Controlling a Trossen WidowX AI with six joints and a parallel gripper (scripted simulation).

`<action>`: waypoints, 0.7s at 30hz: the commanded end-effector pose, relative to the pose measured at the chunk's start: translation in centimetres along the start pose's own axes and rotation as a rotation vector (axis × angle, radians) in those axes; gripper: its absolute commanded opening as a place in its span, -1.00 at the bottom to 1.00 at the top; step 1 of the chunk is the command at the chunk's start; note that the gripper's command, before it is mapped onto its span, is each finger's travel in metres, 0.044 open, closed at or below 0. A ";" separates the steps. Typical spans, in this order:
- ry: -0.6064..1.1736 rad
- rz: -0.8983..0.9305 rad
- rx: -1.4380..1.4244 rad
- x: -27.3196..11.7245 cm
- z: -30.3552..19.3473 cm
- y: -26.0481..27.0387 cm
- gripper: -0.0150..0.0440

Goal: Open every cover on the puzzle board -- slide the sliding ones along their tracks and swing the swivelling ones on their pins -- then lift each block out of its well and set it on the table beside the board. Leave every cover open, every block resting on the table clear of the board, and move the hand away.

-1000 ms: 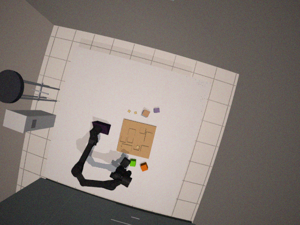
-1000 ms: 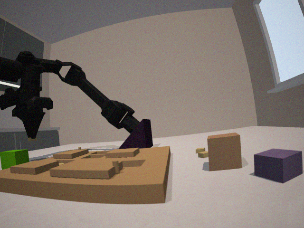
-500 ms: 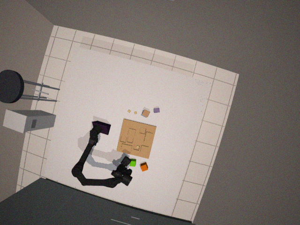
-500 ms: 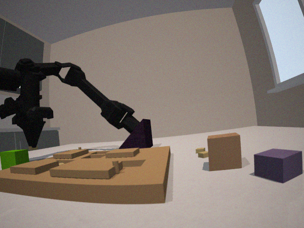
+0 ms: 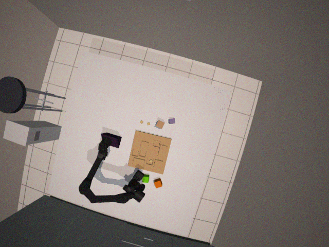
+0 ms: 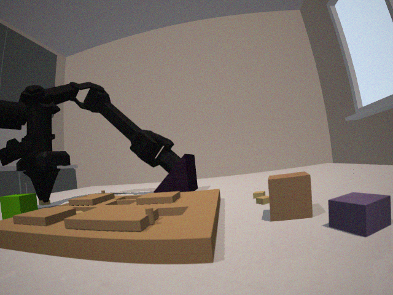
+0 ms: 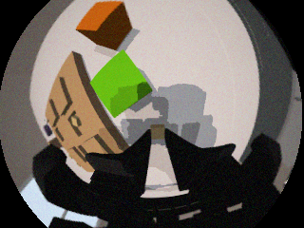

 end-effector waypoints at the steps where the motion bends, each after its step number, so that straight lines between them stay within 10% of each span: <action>1: 0.005 0.000 -0.006 0.9 -0.2 0.0 -0.22; 13: 0.003 -0.003 -0.007 2.0 -0.4 -0.1 -0.22; 21: -0.001 -0.005 -0.001 1.8 -0.3 -0.2 0.49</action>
Point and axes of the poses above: the point midway between the two fingers, 35 mm back from their tips, its own x axis out along the fingers, its own y axis across the jaws, z = x × y, the point moved 10 cm from there along -x, back along the fingers, and after that the axes turned 10 degrees about x, right-handed, at the moved point
